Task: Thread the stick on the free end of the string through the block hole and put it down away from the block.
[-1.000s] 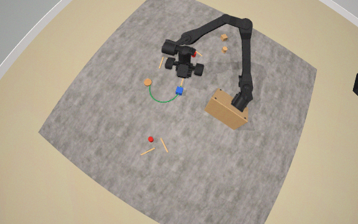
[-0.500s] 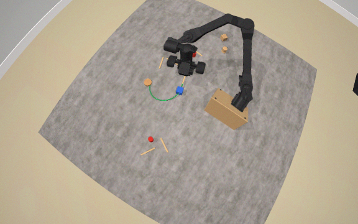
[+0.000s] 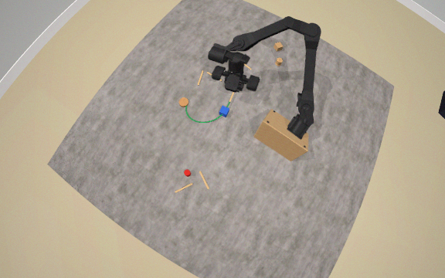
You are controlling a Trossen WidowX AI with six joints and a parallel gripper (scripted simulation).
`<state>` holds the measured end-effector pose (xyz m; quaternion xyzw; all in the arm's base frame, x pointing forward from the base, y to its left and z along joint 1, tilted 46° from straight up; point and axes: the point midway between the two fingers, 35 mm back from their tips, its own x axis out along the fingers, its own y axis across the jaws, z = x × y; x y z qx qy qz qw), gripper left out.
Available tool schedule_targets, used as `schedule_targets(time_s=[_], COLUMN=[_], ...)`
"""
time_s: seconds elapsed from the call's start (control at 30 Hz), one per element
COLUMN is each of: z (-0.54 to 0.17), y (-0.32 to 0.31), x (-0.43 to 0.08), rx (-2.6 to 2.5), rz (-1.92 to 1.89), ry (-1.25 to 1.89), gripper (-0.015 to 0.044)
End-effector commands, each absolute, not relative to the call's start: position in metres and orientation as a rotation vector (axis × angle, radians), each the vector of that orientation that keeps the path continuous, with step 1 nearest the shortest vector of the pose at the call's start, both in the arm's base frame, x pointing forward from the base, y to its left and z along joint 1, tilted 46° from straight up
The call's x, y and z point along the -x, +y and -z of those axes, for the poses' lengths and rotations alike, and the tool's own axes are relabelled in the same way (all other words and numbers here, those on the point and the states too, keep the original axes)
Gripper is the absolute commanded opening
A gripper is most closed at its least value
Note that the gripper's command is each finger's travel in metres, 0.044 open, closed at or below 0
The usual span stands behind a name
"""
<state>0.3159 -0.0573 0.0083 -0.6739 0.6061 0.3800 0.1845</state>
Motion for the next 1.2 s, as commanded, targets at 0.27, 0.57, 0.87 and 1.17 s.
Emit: schedule_targets(time_s=[0.27, 0.57, 0.87, 1.17], z=[-0.011, -0.011, -0.011, -0.011], y=[-0.075, -0.077, -0.077, -0.077], x=[-0.319, -0.319, -0.319, -0.319], rx=[1.969, 1.976, 1.976, 1.976], rz=[-1.041, -1.039, -1.039, -1.039], ry=[1.596, 1.587, 1.587, 1.587], gripper=[0.0, 0.0, 0.0, 0.0])
